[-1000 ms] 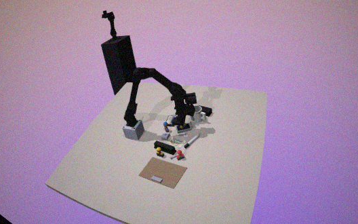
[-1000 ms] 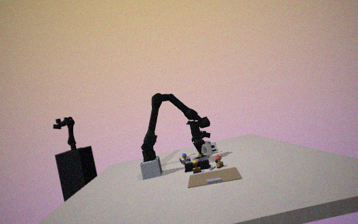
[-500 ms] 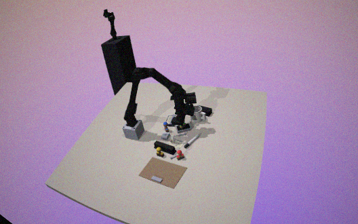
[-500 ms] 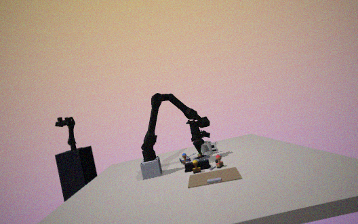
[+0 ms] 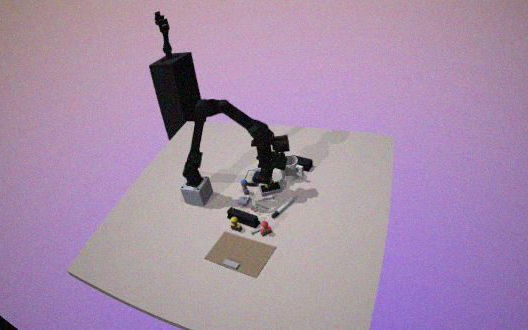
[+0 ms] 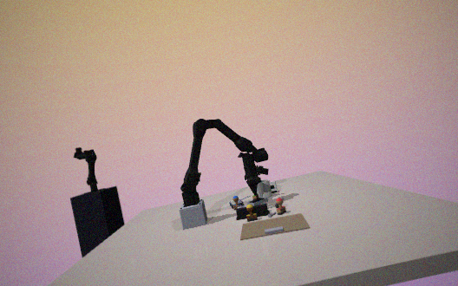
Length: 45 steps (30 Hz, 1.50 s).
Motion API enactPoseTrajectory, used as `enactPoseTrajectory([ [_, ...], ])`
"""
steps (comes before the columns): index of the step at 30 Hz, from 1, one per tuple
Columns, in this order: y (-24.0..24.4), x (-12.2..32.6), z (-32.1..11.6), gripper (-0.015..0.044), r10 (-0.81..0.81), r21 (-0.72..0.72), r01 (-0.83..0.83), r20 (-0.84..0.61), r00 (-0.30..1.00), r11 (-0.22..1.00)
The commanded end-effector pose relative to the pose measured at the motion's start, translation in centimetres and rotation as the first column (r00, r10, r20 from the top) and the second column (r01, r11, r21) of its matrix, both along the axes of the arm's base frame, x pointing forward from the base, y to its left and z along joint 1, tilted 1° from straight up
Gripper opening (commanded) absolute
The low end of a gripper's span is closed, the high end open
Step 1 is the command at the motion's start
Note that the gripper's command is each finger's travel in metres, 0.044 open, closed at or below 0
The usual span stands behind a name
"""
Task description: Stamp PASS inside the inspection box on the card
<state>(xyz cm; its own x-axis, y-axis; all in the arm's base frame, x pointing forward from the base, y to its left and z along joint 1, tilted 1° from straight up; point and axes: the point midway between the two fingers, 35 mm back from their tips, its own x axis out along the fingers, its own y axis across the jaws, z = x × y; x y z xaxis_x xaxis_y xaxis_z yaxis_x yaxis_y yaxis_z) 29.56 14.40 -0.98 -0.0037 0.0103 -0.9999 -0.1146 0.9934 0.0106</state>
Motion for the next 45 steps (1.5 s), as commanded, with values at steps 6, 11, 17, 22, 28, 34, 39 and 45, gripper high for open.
enactPoseTrajectory([
  [6,0.1,0.3,1.6,0.0000,-0.001,0.002,0.001,0.009,1.000,1.000],
  [11,0.1,0.3,2.4,0.0000,-0.001,0.002,0.001,0.009,1.000,1.000],
  [17,0.1,0.3,3.3,0.0000,-0.001,0.002,0.001,0.009,1.000,1.000],
  [22,0.1,0.3,4.1,0.0000,-0.001,0.002,0.001,0.009,1.000,1.000],
  [28,0.1,0.2,4.9,0.0000,-0.001,0.002,0.001,0.009,1.000,1.000],
  [34,-0.1,0.3,4.9,0.0000,0.017,0.001,-0.017,0.010,1.000,1.000],
  [39,-1.3,0.6,4.9,0.0000,0.148,-0.002,-0.148,0.011,0.989,0.989],
  [45,-2.8,0.9,4.9,0.0000,0.308,-0.006,-0.308,0.012,0.951,0.951],
])
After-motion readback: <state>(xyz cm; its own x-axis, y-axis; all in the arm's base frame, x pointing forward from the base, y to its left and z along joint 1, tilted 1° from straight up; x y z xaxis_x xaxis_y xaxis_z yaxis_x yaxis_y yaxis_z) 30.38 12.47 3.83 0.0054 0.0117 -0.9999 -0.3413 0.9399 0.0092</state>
